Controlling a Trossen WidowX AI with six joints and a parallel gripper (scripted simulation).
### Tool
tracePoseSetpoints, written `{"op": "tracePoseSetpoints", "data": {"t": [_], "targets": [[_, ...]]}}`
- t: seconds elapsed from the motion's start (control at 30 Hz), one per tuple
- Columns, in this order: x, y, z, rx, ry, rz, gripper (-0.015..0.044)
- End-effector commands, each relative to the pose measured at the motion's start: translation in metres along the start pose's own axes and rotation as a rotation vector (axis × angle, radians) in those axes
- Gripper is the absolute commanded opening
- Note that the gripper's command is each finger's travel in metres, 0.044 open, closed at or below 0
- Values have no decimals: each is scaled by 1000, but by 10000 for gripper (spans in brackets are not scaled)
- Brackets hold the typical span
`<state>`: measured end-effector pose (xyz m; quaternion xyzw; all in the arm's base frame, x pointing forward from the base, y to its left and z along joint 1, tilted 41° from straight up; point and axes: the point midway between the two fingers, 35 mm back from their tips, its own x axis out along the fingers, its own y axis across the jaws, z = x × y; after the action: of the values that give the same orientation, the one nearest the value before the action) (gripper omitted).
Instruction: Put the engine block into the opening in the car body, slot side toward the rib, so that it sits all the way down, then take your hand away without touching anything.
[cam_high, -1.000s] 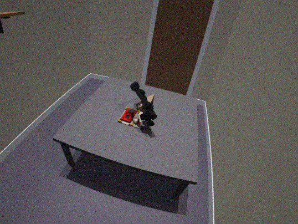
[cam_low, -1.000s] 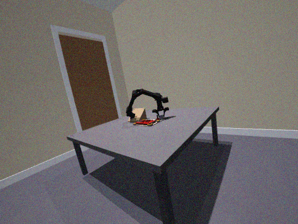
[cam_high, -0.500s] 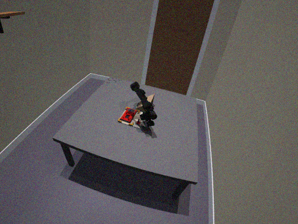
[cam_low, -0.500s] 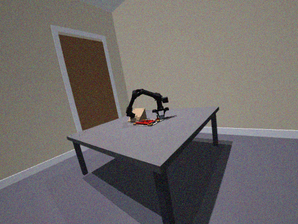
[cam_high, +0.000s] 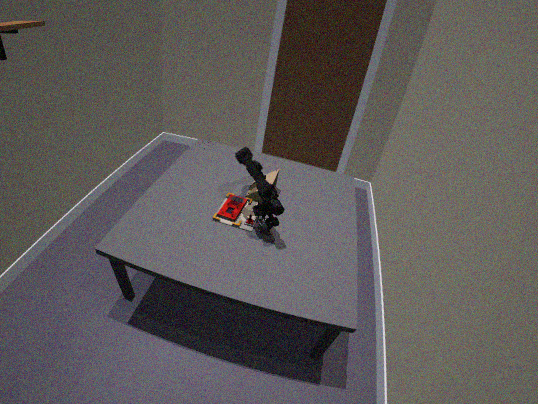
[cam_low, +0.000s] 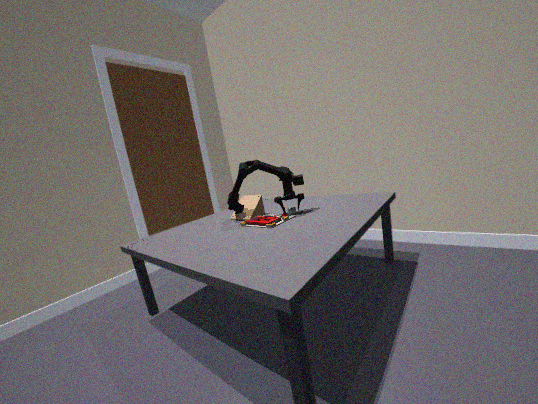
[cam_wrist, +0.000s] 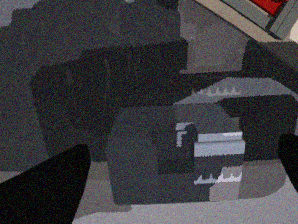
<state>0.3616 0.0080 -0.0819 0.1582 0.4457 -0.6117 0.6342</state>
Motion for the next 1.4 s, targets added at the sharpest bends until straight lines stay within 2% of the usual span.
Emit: {"op": "tracePoseSetpoints", "data": {"t": [0.0, 0.2, 0.9, 1.07, 1.37], "targets": [[-21, 3, 1, 9, 2, 17, 440], [-40, 3, 0, 9, 3, 17, 440], [-36, 2, 0, 0, -1, 9, 440], [-79, 1, 0, 9, 4, 17, 440], [-81, 3, 1, 10, 4, 17, 440]]}}
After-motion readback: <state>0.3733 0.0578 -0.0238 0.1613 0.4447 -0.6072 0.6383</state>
